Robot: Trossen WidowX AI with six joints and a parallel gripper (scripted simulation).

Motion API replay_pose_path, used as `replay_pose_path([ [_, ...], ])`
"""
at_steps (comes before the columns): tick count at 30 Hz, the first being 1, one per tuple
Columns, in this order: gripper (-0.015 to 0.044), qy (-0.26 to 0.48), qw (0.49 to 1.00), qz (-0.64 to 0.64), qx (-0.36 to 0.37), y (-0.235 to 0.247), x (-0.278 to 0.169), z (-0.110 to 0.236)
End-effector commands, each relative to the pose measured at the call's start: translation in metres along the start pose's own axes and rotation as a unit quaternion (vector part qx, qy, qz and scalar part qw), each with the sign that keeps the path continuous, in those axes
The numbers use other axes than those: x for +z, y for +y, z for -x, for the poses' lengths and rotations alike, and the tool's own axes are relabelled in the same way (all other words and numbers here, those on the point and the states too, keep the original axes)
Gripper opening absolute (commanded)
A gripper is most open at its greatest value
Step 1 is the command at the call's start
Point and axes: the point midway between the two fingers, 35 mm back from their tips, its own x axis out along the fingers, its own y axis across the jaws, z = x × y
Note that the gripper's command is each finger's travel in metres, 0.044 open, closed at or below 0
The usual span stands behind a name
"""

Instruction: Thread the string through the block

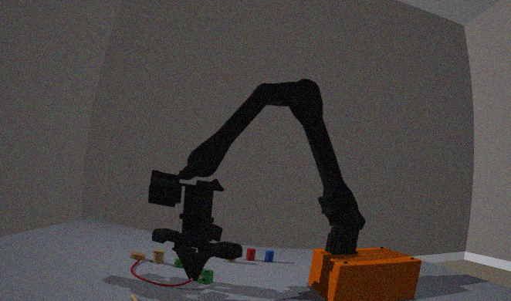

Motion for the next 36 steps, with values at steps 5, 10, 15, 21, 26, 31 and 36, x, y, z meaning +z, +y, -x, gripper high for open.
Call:
replay_pose_path([
  [5,0.0000,0.002,1.000,0.001,-0.001,-0.002,0.013,0.000],
  [10,0.0000,0.001,1.000,0.001,-0.001,-0.002,0.020,0.000],
  [15,0.0000,0.001,1.000,0.001,-0.001,-0.002,0.026,0.000],
  [21,0.0124,-0.001,1.000,-0.001,0.000,0.000,0.023,0.000],
  [26,0.0124,-0.001,1.000,-0.001,0.000,0.002,0.021,0.022],
  [31,0.0124,-0.001,1.000,-0.001,0.000,0.001,0.022,0.080],
  [36,0.0124,0.002,1.000,-0.002,0.006,0.003,0.021,0.076],
])
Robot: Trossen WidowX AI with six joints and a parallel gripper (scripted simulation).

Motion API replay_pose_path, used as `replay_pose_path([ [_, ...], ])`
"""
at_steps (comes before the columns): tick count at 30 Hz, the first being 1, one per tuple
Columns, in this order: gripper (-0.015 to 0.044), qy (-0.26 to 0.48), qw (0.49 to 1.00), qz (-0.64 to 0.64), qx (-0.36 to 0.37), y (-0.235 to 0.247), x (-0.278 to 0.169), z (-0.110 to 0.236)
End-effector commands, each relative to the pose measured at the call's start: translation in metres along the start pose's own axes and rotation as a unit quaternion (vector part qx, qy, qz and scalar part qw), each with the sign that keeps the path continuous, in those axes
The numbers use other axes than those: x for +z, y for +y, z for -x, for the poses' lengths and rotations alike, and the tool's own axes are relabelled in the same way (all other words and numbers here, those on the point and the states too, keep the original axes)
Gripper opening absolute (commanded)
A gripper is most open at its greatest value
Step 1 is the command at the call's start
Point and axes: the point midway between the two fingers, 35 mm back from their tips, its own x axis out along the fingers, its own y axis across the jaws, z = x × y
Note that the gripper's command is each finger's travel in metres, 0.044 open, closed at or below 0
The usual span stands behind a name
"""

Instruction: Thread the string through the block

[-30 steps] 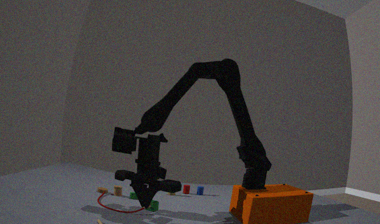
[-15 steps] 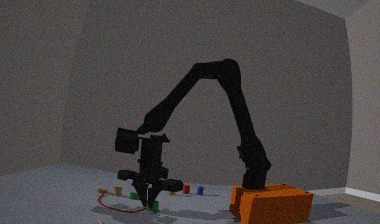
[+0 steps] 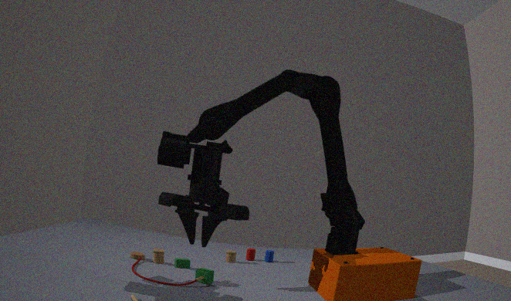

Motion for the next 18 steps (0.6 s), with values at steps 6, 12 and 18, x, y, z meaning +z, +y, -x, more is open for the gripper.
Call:
replay_pose_path([
  [6,0.0124,-0.001,0.979,0.206,-0.001,0.000,0.008,-0.001],
  [12,0.0124,-0.002,0.884,0.467,-0.003,0.001,0.019,-0.001],
  [18,0.0124,-0.001,0.721,0.693,-0.005,0.000,0.029,-0.001],
])
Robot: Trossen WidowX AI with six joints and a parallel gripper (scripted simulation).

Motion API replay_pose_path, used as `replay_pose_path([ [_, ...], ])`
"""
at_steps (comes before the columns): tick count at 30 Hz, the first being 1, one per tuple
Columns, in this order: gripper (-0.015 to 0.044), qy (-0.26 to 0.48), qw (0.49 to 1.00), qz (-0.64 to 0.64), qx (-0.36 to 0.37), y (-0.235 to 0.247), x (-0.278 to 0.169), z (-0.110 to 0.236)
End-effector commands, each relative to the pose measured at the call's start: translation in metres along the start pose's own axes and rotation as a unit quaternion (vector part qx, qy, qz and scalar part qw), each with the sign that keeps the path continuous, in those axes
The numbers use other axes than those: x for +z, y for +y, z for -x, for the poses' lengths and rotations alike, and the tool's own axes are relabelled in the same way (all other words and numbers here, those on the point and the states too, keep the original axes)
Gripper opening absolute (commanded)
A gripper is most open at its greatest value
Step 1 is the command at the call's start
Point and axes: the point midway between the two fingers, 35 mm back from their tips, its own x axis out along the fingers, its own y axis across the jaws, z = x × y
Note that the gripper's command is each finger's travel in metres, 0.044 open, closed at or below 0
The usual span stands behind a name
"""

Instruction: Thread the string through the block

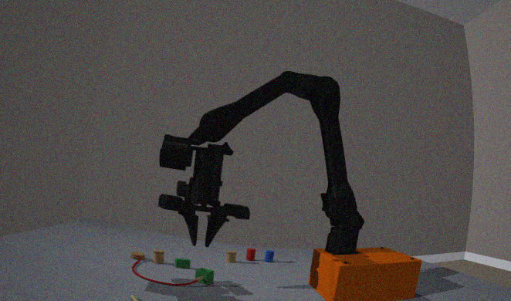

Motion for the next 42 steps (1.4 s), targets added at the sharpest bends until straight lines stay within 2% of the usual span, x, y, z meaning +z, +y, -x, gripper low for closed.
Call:
replay_pose_path([
  [1,0.0124,0.001,0.922,0.387,-0.004,-0.015,0.011,-0.001],
  [7,0.0124,0.002,0.850,0.527,-0.005,-0.021,0.016,-0.001],
  [14,0.0124,0.004,0.740,0.673,-0.006,-0.026,0.020,-0.001],
  [21,0.0124,0.006,0.604,0.797,-0.006,-0.032,0.024,-0.001],
  [30,0.0124,0.008,0.403,0.915,-0.005,-0.038,0.028,-0.001],
  [42,0.0124,0.009,0.393,0.920,-0.005,-0.038,0.028,-0.001],
])
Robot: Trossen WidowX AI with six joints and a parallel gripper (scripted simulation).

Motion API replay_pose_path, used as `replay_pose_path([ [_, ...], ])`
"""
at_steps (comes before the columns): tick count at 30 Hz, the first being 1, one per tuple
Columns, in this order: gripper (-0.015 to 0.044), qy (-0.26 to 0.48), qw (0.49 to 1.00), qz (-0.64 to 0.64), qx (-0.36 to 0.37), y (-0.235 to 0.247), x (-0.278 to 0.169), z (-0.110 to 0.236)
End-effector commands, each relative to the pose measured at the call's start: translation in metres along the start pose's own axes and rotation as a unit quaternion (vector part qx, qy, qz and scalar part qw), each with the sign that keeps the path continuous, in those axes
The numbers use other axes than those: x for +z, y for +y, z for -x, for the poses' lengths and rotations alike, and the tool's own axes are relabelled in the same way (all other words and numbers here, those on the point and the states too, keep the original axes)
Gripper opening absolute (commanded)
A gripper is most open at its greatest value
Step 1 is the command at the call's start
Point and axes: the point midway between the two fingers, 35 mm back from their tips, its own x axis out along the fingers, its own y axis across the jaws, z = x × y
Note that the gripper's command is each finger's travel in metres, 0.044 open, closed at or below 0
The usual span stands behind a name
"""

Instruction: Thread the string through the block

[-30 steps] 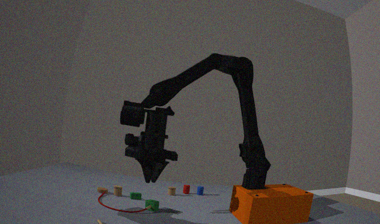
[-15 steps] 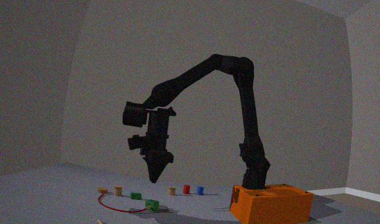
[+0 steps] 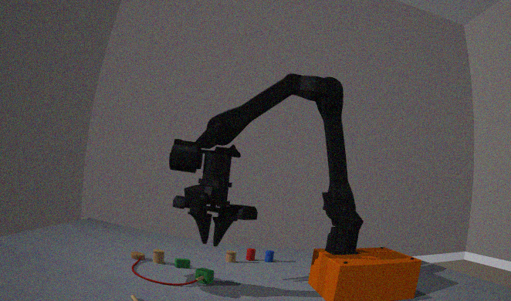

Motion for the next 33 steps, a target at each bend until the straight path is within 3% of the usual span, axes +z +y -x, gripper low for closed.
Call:
replay_pose_path([
  [1,0.0124,0.003,0.998,0.064,0.001,0.002,-0.006,-0.001],
  [33,0.0124,0.003,0.998,0.064,0.001,0.000,-0.005,-0.041],
])
